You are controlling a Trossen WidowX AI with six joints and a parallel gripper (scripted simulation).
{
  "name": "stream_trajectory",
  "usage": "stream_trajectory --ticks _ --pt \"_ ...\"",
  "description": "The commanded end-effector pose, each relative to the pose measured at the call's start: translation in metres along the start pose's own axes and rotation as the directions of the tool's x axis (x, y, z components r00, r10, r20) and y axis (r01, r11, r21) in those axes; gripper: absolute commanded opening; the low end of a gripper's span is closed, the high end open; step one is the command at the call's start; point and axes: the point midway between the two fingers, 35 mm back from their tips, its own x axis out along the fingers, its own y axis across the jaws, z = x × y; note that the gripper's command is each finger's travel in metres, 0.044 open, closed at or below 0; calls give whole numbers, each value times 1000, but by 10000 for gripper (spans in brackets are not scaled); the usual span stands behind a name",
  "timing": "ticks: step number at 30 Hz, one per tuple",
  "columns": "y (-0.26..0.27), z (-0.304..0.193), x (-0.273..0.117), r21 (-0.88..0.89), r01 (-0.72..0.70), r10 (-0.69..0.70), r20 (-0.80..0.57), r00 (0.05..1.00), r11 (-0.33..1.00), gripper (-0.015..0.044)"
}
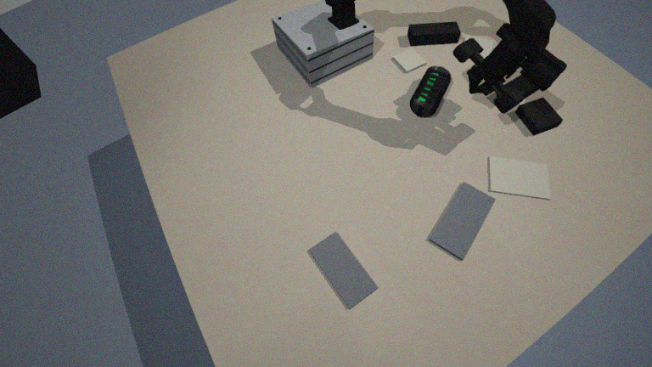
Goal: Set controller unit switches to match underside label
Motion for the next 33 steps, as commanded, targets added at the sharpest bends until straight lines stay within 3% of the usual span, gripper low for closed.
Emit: stream_trajectory --ticks 1,8,33 --pt "-8 -5 -12 4 -17 17 -10 1000 1000 0" --pt "-7 -11 -13 -15 2 -2 1 1000 1000 0" --pt "59 -106 -3 -304 359 -340 114 933 882 0"
